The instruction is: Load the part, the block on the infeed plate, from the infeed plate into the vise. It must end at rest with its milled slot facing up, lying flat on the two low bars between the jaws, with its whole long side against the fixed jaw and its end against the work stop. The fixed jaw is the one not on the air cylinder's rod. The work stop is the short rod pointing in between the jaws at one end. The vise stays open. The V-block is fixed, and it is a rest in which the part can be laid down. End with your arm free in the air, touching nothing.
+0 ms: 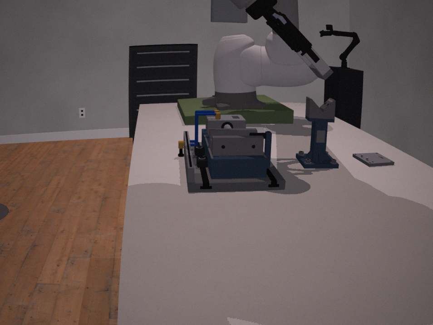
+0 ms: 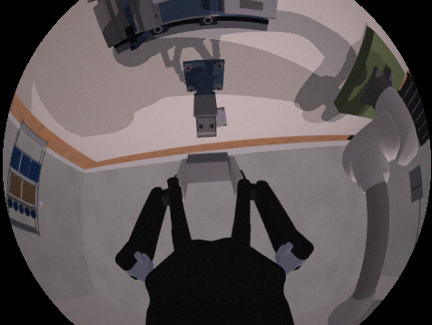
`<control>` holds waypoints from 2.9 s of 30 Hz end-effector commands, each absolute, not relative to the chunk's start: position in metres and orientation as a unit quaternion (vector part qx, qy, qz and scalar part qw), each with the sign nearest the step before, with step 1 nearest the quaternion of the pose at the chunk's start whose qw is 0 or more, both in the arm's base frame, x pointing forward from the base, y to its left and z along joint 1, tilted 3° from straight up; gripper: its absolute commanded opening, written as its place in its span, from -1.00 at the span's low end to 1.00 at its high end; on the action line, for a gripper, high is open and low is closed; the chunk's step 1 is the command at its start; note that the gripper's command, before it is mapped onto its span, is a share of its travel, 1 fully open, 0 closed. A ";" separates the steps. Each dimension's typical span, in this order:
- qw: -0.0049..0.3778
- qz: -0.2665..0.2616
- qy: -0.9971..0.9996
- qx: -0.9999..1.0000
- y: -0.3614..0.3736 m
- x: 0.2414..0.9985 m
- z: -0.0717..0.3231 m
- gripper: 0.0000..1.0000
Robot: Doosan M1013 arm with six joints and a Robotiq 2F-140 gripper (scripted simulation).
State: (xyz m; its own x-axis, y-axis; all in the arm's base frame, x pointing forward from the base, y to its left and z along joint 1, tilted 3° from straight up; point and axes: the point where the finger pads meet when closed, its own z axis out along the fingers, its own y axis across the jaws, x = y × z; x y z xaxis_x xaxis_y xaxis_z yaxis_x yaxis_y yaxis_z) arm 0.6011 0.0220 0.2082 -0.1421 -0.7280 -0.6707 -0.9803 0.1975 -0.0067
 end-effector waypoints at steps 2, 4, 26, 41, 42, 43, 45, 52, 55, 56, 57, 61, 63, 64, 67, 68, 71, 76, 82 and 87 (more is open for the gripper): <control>0.280 0.225 0.721 -0.592 0.022 0.601 0.207 -1.00; 0.280 0.225 0.721 -0.592 0.022 0.601 0.206 -1.00; 0.280 0.225 0.721 -0.592 0.021 0.601 0.192 -1.00; 0.280 0.225 0.721 -0.592 0.020 0.601 0.177 -1.00; 0.280 0.225 0.721 -0.592 0.020 0.601 0.176 -1.00; 0.280 0.225 0.721 -0.592 0.020 0.601 0.175 -1.00; 0.280 0.225 0.721 -0.592 0.020 0.601 0.173 -1.00; 0.280 0.225 0.721 -0.592 0.020 0.601 0.164 -1.00; 0.280 0.225 0.721 -0.592 0.020 0.601 0.162 -1.00; 0.280 0.225 0.721 -0.592 0.020 0.601 0.162 -1.00; 0.280 0.225 0.721 -0.592 0.020 0.601 0.161 -1.00; 0.280 0.225 0.721 -0.592 0.019 0.601 0.157 -1.00; 0.280 0.225 0.721 -0.592 0.019 0.601 0.155 -1.00; 0.280 0.225 0.721 -0.592 0.019 0.601 0.154 -1.00; 0.280 0.225 0.721 -0.592 0.019 0.601 0.151 -1.00; 0.280 0.225 0.721 -0.592 0.019 0.601 0.150 -1.00; 0.280 0.225 0.721 -0.592 0.019 0.601 0.147 -1.00; 0.280 0.225 0.721 -0.592 0.019 0.601 0.145 -1.00; 0.280 0.225 0.721 -0.592 0.019 0.601 0.141 -1.00; 0.280 0.225 0.721 -0.592 0.019 0.601 0.138 -1.00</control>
